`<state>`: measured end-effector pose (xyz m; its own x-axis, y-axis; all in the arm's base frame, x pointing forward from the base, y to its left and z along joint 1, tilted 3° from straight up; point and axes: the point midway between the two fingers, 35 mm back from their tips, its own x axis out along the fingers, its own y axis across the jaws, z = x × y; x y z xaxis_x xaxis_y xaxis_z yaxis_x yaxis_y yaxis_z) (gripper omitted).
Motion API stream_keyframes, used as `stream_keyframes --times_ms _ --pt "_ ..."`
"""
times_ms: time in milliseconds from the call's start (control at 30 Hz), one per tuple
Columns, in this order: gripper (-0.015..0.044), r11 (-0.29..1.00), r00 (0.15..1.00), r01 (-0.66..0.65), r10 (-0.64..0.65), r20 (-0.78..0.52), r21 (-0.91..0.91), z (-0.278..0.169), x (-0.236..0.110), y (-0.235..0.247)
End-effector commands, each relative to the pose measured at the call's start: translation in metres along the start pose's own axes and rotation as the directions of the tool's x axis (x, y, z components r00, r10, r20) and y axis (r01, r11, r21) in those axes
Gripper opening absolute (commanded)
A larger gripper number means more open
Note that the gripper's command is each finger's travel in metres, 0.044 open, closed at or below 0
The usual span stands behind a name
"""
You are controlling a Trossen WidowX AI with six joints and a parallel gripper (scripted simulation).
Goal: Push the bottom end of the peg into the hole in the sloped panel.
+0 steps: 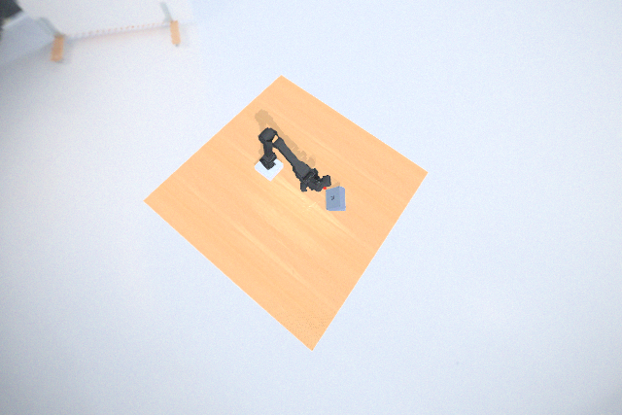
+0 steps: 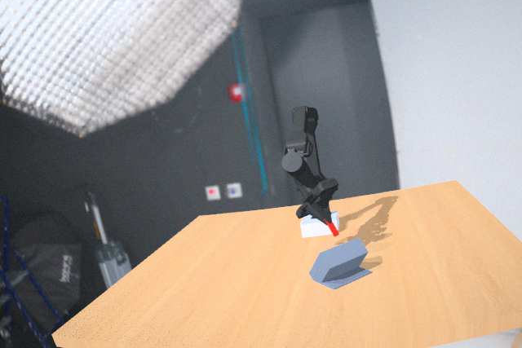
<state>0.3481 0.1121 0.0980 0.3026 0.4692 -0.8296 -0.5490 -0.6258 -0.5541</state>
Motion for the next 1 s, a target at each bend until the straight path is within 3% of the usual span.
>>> stream_keyframes --times_ms 0,967 --pt "0.0000 1.000 1.000 0.024 -0.024 -0.002 0.000 -0.003 -0.001 0.004" --pt "0.0000 0.985 0.984 0.170 -0.169 -0.057 0.005 -0.029 -0.016 0.014"
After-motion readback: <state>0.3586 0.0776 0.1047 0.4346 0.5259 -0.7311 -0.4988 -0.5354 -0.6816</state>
